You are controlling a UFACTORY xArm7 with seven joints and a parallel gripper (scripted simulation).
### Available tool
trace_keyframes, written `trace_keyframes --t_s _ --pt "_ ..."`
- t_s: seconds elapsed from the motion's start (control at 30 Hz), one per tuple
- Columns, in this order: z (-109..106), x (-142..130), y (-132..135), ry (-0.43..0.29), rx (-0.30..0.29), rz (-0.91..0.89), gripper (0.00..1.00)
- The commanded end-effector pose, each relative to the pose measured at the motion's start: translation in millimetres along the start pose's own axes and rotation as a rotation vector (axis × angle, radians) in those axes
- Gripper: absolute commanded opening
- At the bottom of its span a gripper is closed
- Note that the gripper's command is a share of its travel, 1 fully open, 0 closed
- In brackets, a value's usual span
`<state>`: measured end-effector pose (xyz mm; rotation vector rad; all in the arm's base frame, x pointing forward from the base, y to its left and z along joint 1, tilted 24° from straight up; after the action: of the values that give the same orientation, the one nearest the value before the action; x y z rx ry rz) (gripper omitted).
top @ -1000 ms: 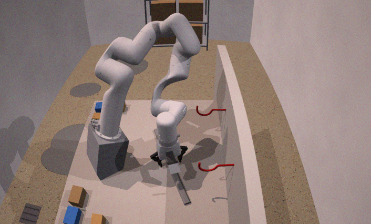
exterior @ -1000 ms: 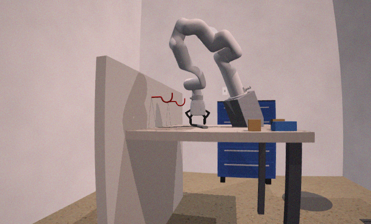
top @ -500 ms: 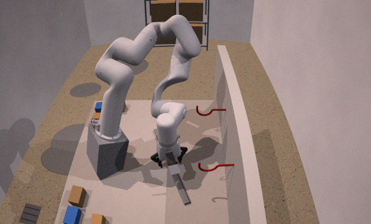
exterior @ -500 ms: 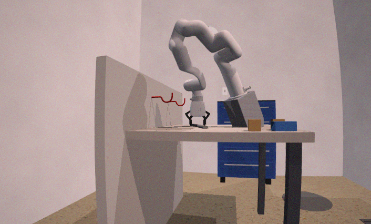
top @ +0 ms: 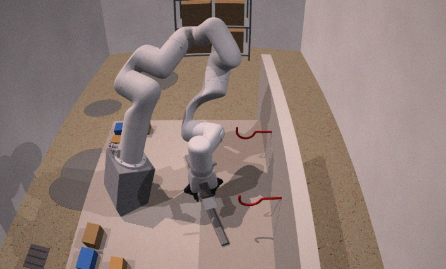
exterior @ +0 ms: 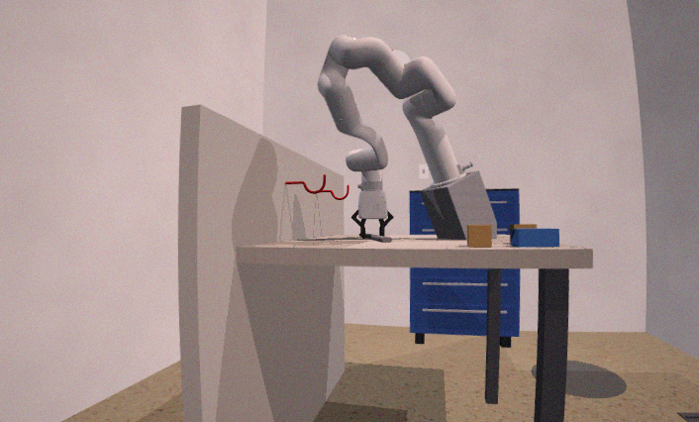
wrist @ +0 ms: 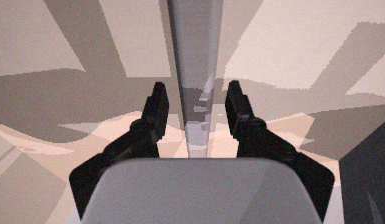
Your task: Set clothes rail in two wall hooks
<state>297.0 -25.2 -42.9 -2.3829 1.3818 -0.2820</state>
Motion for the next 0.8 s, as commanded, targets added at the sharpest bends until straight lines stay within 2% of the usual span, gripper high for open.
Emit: trace_keyframes --t_s 0.0,0.77 --pt "-3.1 0.5 0.1 0.001 0.000 0.001 0.00" --pt "-9.7 0.5 0.1 0.001 0.000 0.001 0.00"
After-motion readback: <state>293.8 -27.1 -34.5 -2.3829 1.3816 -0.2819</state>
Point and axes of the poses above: the point where the finger pads meet when closed, its own z axis out along the fingers, its own y axis across the jaws, x = y × z, the point moved 4 cm from there along -z, back along the fingers, and after that the axes turned 15 degrees about -z, right-handed, at the moved point
